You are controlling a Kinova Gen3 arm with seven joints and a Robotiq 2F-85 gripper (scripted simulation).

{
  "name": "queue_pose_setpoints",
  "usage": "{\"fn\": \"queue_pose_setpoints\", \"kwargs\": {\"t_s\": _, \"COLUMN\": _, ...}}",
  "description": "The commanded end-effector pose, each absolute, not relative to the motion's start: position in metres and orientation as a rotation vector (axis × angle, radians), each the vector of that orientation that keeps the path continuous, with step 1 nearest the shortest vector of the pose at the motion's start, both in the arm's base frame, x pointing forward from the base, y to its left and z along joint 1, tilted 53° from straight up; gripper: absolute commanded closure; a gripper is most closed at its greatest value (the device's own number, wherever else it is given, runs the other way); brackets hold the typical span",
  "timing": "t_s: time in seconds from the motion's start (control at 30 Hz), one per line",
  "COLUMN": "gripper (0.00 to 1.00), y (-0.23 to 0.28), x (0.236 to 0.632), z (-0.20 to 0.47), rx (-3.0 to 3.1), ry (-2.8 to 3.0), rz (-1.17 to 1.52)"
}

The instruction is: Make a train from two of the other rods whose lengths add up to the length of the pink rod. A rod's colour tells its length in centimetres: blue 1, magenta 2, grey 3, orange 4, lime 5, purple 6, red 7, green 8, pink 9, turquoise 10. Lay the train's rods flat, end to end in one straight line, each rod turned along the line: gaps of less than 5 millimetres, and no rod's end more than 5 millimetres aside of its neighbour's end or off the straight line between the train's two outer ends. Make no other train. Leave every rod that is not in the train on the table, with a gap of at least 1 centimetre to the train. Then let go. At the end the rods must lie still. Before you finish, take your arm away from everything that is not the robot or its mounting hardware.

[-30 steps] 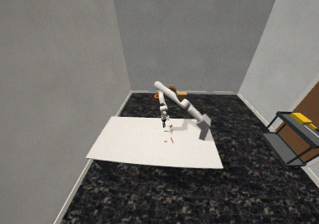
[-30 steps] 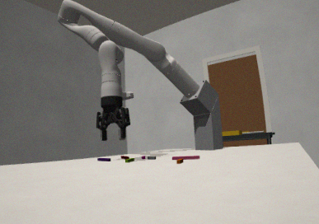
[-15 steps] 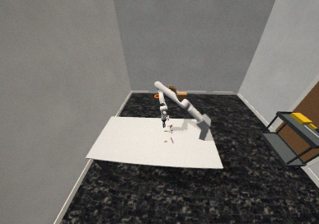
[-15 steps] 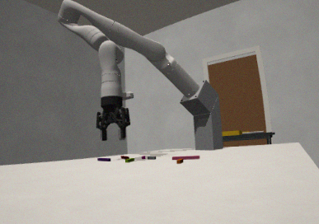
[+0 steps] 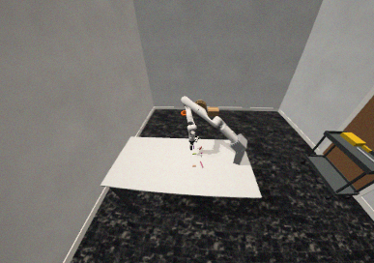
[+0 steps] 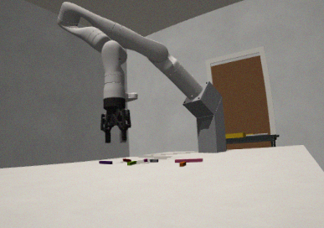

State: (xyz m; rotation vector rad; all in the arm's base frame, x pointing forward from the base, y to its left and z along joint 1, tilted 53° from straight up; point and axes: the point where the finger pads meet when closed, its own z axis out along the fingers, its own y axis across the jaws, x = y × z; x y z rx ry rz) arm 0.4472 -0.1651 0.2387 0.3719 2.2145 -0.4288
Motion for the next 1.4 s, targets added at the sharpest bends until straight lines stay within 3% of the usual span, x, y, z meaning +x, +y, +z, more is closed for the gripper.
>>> {"fn": "queue_pose_setpoints", "kwargs": {"t_s": 0.0, "gripper": 0.0, "y": -0.153, "x": 0.452, "z": 0.233, "rx": 0.421, "ry": 2.201, "rz": -0.379}}
{"fn": "queue_pose_setpoints", "kwargs": {"t_s": 0.7, "gripper": 0.0, "y": -0.092, "x": 0.463, "z": 0.201, "rx": 1.264, "ry": 1.811, "rz": 0.1}}
{"fn": "queue_pose_setpoints", "kwargs": {"t_s": 1.37, "gripper": 0.0, "y": -0.063, "x": 0.454, "z": 0.176, "rx": 1.707, "ry": 1.457, "rz": 0.346}}
